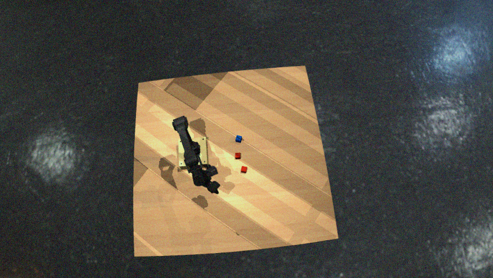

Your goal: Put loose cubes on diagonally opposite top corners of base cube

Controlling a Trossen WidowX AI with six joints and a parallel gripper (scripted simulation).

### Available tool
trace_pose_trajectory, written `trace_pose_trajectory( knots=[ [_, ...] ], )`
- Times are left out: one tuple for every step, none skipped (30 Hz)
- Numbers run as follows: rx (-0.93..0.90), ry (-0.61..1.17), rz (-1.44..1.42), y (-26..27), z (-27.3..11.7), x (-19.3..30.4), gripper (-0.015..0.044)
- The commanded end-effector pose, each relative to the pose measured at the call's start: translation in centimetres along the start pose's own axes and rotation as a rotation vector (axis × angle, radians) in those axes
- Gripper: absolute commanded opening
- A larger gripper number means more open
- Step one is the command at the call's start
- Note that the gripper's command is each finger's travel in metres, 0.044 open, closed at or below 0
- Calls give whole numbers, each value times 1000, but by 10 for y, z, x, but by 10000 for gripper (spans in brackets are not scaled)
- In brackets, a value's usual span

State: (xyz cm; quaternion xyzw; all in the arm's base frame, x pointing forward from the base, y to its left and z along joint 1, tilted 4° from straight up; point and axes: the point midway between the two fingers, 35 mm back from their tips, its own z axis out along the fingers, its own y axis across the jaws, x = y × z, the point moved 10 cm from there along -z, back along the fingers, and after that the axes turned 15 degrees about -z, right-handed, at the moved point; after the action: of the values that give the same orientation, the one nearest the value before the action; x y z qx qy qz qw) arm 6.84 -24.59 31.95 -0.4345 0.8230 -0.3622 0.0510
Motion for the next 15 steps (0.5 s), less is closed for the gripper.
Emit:
trace_pose_trajectory(
  knots=[
    [-43, -70, -20, -7, 17, -19, 265],
    [-54, -89, -30, -9, 21, -25, 265],
    [-66, -107, -39, -11, 25, -31, 265],
    [-77, -125, -50, -13, 29, -37, 265],
    [-89, -143, -60, -14, 32, -43, 265],
    [-101, -160, -71, -16, 36, -50, 265],
    [-114, -177, -82, -18, 39, -56, 265],
    [-126, -193, -94, -19, 43, -63, 265],
    [-139, -209, -106, -20, 46, -70, 265],
    [-151, -224, -119, -22, 49, -77, 265],
    [-164, -239, -132, -23, 52, -84, 265],
    [-177, -253, -145, -24, 54, -91, 265],
    [-191, -267, -159, -25, 57, -98, 265],
    [-204, -280, -173, -25, 59, -105, 265],
    [-217, -293, -187, -26, 61, -113, 265]
  ],
)
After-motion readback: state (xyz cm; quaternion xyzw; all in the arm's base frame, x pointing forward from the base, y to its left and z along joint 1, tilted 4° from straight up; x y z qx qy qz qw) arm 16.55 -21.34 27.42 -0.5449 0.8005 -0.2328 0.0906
